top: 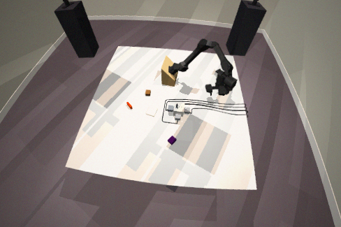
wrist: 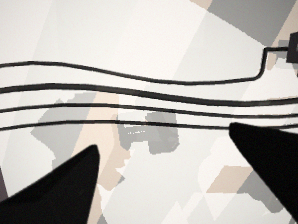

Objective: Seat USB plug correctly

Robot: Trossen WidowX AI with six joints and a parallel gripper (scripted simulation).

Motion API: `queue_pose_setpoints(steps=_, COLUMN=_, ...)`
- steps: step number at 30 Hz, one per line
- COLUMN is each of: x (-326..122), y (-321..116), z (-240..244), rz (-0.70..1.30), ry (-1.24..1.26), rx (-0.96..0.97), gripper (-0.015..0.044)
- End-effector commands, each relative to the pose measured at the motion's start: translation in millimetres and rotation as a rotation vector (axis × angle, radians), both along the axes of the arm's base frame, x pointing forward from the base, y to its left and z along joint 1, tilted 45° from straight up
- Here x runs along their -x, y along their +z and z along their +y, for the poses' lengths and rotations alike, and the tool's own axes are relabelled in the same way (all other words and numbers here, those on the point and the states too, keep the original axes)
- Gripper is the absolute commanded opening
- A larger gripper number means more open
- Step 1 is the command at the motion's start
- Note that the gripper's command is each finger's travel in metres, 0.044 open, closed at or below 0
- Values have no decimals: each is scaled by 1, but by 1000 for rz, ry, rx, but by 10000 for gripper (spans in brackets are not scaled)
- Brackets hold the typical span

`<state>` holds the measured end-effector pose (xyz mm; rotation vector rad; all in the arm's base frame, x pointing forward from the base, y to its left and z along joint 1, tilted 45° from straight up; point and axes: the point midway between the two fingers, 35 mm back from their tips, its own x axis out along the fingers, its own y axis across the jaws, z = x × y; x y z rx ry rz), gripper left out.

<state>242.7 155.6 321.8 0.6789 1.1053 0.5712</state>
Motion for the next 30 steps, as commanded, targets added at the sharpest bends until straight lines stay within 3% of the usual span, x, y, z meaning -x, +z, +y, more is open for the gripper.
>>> queue_pose_setpoints(steps=1, x=-26, y=-30, z=-27, rz=168, ry=-170, rx=-7, gripper=440)
queue_pose_setpoints(steps=7, x=-65, y=-86, z=-83, rz=455, ry=-431, rx=-63, gripper=440)
queue_pose_setpoints(steps=10, x=-77, y=-126, z=-125, rz=718, ry=-647, rx=-153, gripper=440)
queue_pose_setpoints(steps=17, x=-66, y=-205, z=-207, rz=1276, ry=-1090, rx=-427, gripper=440)
queue_pose_setpoints(steps=30, x=-65, y=-210, z=-205, rz=1290, ry=-1101, rx=-435, gripper=440)
